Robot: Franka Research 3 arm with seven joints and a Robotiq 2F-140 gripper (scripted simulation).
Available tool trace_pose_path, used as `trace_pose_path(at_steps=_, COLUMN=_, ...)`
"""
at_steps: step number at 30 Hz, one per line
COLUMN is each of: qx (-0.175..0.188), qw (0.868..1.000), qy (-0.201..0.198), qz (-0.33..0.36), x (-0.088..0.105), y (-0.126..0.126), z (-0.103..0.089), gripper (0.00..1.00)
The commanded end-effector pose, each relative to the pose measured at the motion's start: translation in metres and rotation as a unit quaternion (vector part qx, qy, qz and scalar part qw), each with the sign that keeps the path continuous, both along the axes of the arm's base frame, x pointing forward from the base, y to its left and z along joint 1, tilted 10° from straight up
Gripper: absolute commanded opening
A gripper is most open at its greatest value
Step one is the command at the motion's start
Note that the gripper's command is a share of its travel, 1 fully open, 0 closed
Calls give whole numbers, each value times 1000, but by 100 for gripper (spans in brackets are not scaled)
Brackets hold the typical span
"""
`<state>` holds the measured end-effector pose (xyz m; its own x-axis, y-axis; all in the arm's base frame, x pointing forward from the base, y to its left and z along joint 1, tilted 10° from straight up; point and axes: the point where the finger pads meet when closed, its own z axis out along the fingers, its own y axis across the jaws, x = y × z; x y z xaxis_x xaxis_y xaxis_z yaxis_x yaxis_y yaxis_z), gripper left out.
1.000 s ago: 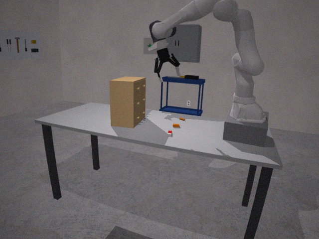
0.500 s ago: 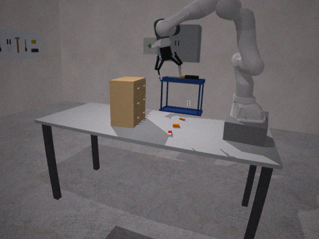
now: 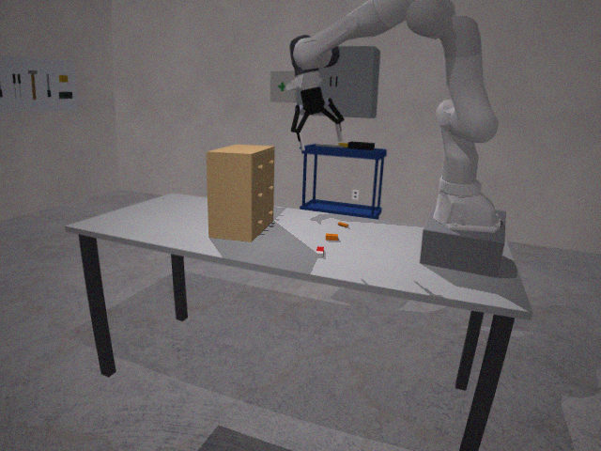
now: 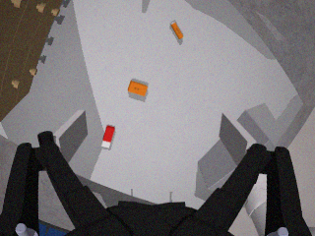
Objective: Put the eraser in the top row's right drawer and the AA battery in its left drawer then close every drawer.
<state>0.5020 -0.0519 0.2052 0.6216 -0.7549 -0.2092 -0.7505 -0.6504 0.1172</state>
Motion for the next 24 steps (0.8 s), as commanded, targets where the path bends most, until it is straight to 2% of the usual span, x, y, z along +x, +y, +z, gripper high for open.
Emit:
trace_pose_path(at_steps=1, qx=-1, qw=1000, qy=-1, qz=-7, x=1, y=0, z=0, gripper=100)
trace_pose_path(at_steps=2, qx=-1, qw=1000, qy=-1, qz=-7, x=1, y=0, z=0, gripper=100)
trace_pose_path(at_steps=3, qx=0, qw=997, qy=-17, qz=-73, x=-1, y=-15, z=7, gripper=100)
trace_pose_path(at_steps=24, qx=0, qw=997, qy=-17, qz=-73, x=-1, y=-15, z=7, gripper=100)
